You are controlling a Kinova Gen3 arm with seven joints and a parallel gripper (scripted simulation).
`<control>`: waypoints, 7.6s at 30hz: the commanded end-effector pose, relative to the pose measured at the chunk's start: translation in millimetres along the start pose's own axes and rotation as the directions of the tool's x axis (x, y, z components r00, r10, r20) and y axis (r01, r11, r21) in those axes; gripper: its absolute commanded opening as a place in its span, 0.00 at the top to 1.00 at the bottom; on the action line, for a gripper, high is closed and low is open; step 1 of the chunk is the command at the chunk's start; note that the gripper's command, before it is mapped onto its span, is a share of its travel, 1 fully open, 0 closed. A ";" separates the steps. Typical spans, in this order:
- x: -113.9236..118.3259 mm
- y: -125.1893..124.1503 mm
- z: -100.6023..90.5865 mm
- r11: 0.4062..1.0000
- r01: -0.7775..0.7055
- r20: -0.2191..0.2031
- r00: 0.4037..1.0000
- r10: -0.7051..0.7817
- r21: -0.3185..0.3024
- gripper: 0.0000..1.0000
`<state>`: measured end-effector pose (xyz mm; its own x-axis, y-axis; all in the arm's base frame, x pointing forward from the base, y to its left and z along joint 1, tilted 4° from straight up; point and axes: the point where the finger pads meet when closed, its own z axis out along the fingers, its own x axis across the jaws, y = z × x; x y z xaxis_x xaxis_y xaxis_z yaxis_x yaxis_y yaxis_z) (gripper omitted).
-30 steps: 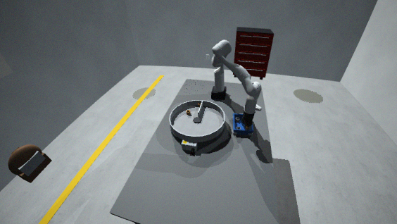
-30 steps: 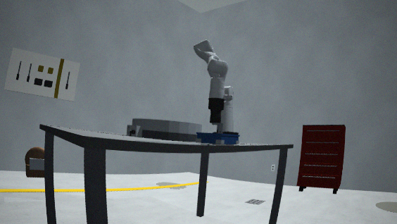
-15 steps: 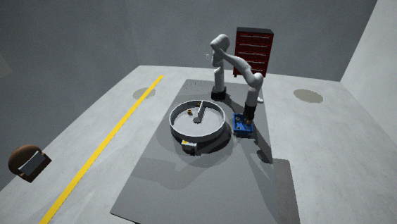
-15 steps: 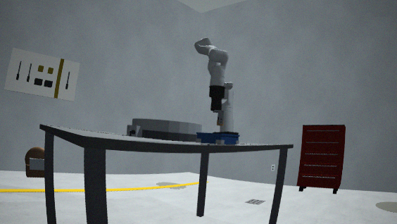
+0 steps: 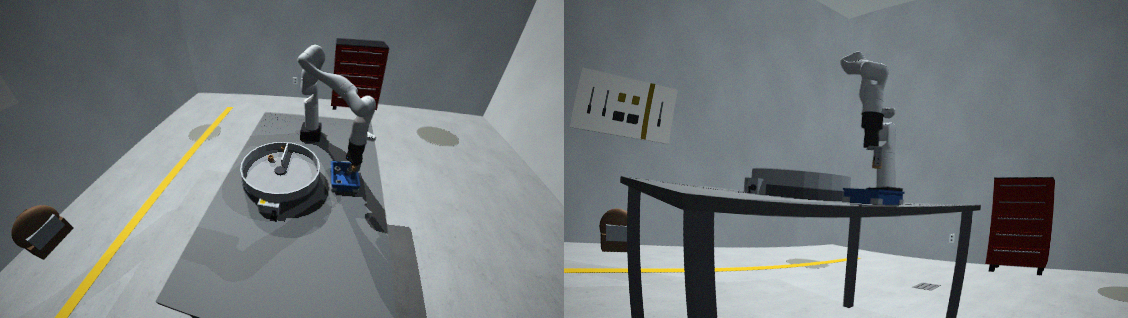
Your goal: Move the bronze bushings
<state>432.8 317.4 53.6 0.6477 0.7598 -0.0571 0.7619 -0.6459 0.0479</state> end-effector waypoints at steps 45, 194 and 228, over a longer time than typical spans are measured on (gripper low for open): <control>-4.0 0.7 -5.1 1.000 0.010 0.001 1.000 -0.010 0.003 1.00; -292.3 169.6 19.8 1.000 0.010 -0.001 1.000 -0.010 0.004 1.00; -291.0 168.3 22.1 1.000 0.010 0.000 1.000 -0.010 0.005 1.00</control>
<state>372.7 -15.5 57.7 0.6343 0.7709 -0.0589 0.7731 -0.6328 0.0431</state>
